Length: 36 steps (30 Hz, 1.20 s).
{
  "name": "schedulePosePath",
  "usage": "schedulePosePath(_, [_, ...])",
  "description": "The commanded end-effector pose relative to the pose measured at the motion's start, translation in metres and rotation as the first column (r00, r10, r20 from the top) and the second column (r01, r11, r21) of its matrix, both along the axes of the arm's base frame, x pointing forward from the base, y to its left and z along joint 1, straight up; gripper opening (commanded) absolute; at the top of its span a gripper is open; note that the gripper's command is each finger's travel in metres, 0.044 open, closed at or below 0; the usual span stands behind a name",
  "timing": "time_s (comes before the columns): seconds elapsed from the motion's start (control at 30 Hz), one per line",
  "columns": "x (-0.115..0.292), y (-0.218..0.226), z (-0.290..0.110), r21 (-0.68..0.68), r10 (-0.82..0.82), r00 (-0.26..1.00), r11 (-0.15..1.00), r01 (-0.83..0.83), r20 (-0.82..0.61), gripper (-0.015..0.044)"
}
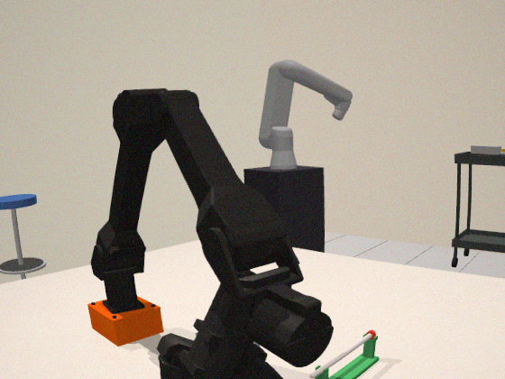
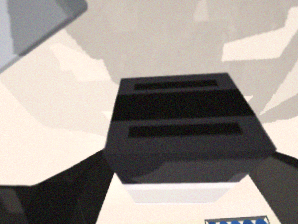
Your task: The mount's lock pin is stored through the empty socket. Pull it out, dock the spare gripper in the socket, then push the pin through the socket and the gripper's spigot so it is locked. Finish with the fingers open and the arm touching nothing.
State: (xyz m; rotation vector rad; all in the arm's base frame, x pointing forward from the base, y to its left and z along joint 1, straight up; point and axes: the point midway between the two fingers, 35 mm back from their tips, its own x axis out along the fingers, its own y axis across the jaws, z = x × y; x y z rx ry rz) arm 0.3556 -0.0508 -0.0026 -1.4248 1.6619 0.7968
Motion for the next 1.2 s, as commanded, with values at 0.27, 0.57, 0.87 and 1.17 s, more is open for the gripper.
schedulePosePath(0.27, [-0.003, -0.001, -0.005, -0.005, -0.002, 1.0, 1.0, 0.002, -0.009, 0.0282])
schedulePosePath(0.57, [-0.002, -0.001, -0.005, -0.005, -0.002, 1.0, 1.0, 0.002, -0.009, 0.0203])
schedulePosePath(0.87, [0.002, 0.0, 0.03, -0.005, -0.002, 1.0, 1.0, 0.002, -0.009, 0.0])
schedulePosePath(1.17, [0.0, 0.0, 0.083, -0.005, -0.002, 1.0, 1.0, 0.002, -0.009, 0.0])
